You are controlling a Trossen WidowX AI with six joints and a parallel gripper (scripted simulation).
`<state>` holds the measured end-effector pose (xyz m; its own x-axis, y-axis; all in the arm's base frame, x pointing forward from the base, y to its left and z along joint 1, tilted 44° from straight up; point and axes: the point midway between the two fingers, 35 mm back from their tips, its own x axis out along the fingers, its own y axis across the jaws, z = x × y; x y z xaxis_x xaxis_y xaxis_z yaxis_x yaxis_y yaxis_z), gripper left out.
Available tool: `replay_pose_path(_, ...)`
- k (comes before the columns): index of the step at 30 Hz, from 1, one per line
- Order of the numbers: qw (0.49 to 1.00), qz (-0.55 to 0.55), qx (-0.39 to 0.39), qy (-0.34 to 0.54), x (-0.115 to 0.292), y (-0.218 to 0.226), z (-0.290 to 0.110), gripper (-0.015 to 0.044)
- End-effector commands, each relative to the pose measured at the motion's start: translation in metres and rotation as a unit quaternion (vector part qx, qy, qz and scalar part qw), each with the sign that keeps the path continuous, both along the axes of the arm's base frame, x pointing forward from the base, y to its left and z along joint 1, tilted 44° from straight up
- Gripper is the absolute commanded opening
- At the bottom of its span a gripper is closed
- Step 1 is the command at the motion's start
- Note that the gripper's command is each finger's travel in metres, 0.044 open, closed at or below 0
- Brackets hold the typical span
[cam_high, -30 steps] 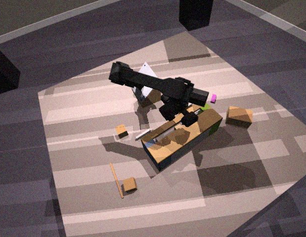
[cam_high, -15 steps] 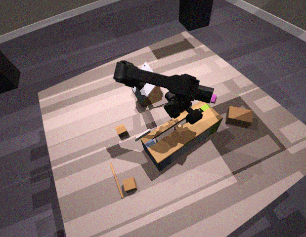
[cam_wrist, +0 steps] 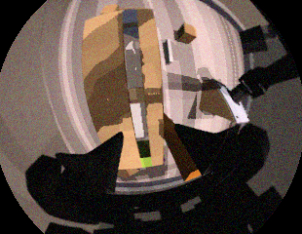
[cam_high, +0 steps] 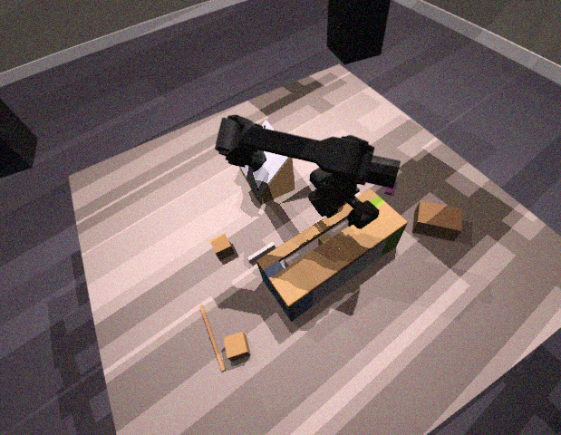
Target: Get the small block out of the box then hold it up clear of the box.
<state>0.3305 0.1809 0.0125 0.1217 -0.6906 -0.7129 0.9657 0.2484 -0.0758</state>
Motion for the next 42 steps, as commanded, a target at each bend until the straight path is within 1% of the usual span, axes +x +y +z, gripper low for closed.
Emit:
replay_pose_path(1,1.000,-0.002,0.004,-0.002,-0.001,0.006,-0.003,0.0400)
replay_pose_path(27,1.000,-0.002,0.004,-0.002,-0.013,0.035,-0.033,0.0400)
replay_pose_path(37,1.000,0.000,0.001,0.000,-0.012,0.030,-0.031,0.0400)
replay_pose_path(39,1.000,-0.001,-0.015,-0.004,-0.016,0.023,-0.025,0.0400)
replay_pose_path(42,0.997,0.003,-0.075,-0.021,-0.029,-0.007,0.001,0.0400)
